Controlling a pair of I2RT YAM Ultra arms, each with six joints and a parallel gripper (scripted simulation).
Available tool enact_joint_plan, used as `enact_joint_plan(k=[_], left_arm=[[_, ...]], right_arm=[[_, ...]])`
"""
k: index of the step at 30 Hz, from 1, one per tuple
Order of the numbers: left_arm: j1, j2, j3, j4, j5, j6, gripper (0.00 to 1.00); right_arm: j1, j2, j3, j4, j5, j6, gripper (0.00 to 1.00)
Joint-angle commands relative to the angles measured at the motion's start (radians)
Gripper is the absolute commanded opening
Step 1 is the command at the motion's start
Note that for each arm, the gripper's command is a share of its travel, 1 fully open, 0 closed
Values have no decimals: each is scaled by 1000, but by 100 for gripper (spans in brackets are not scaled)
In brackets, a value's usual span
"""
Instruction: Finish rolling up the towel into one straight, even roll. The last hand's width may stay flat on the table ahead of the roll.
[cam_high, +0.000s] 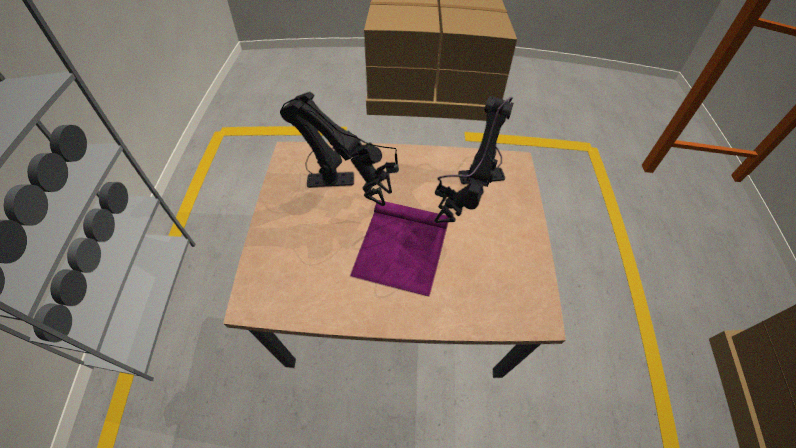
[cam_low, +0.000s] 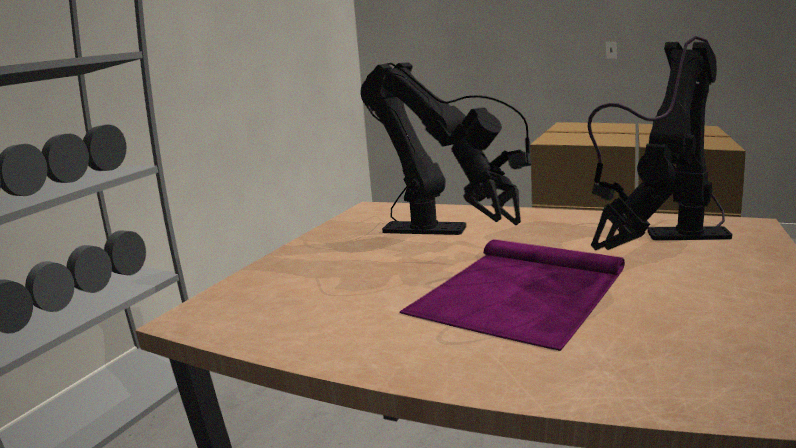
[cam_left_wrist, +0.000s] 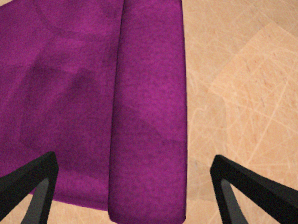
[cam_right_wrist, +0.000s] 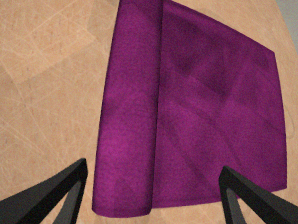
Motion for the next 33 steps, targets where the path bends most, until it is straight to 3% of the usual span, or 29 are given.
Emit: enact_joint_plan(k=[1, 17, 29, 33], left_arm=[[-7, 18, -11, 49, 8, 9, 98], [-17, 94, -40, 163, 5, -3, 98], [-17, 119, -53, 200, 4, -3, 47], [-17, 122, -55, 205, 4, -3, 44]], right_arm=[[9, 16, -2, 14, 10, 11, 98], [9, 16, -2, 14, 10, 11, 98], [9, 16, -2, 14, 10, 11, 98], [9, 16, -2, 14, 10, 11, 98]])
